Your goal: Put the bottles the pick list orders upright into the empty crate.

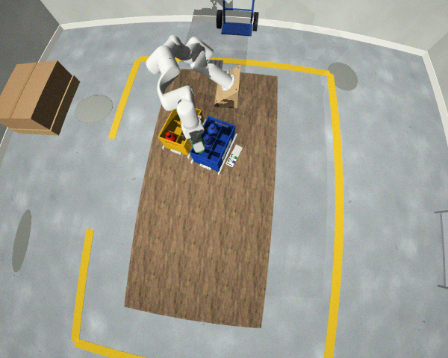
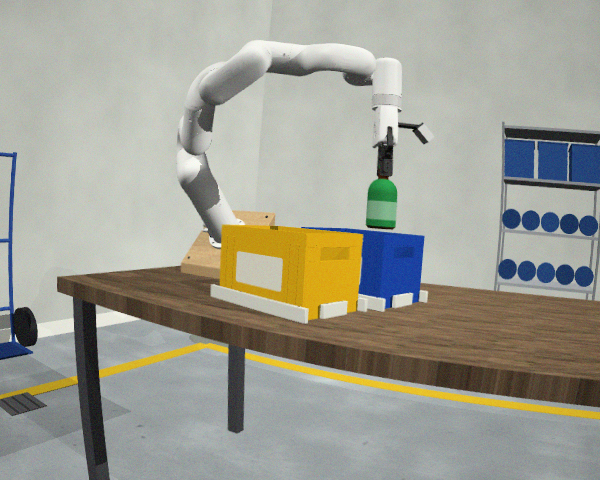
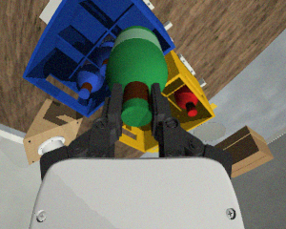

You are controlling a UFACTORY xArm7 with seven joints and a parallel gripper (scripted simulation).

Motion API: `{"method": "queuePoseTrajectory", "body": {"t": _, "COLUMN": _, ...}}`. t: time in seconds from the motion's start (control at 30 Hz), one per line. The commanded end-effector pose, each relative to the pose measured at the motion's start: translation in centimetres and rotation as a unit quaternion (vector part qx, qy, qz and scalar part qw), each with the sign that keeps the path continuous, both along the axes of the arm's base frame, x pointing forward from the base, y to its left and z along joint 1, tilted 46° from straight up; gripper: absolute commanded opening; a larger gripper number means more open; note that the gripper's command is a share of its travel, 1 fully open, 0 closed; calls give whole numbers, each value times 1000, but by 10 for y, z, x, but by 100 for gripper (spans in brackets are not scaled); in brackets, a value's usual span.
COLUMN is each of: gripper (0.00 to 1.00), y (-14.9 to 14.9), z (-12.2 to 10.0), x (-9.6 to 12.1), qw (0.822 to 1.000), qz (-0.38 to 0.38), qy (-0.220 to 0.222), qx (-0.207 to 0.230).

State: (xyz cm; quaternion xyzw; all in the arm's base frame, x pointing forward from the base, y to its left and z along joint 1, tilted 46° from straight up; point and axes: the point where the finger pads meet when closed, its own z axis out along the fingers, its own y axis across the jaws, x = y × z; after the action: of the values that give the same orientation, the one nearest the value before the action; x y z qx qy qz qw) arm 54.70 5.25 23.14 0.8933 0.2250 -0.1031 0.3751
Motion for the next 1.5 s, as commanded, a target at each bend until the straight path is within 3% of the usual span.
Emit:
{"method": "queuePoseTrajectory", "body": {"t": 0.0, "gripper": 0, "y": 2, "z": 1, "x": 1, "qw": 1000, "qz": 2, "qy": -2, "qx": 1}}
{"method": "queuePoseTrajectory", "body": {"t": 1.47, "gripper": 0, "y": -21, "z": -22, "x": 0, "qw": 1000, "qz": 2, "qy": -2, "qx": 1}}
